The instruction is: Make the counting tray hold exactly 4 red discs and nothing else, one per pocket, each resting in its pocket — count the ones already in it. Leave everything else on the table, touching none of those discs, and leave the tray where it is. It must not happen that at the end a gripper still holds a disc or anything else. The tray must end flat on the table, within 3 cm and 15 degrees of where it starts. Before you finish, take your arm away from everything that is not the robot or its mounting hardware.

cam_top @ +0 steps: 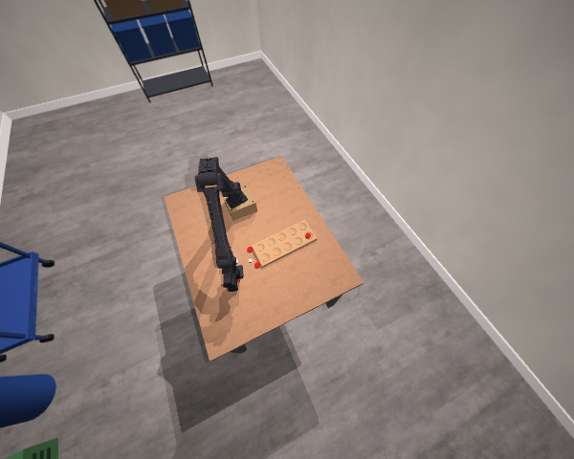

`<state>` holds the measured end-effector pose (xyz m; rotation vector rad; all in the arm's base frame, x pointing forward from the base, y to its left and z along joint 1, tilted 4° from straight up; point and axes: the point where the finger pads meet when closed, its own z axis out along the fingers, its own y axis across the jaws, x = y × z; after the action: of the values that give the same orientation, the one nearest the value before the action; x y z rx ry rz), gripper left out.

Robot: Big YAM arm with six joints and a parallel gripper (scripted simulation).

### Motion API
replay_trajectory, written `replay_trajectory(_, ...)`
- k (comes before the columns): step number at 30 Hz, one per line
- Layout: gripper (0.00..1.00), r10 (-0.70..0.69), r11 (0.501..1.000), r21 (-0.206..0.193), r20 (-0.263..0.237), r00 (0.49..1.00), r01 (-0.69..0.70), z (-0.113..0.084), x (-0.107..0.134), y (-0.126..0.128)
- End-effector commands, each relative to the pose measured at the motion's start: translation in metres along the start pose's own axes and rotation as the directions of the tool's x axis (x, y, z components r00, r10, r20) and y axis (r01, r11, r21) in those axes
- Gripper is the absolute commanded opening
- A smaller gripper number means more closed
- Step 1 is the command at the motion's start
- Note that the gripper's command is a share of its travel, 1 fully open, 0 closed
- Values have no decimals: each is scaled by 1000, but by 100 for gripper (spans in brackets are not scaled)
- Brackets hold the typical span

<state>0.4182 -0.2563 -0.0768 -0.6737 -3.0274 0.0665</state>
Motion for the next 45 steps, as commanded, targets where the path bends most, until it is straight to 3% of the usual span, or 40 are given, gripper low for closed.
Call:
replay_trajectory(1, 44, -4, 1000, 0, -3, 1000, 4, 14, -1, -4)
replay_trajectory(45, 44, -4, 1000, 0, -5, 1000, 4, 26, 1, -4)
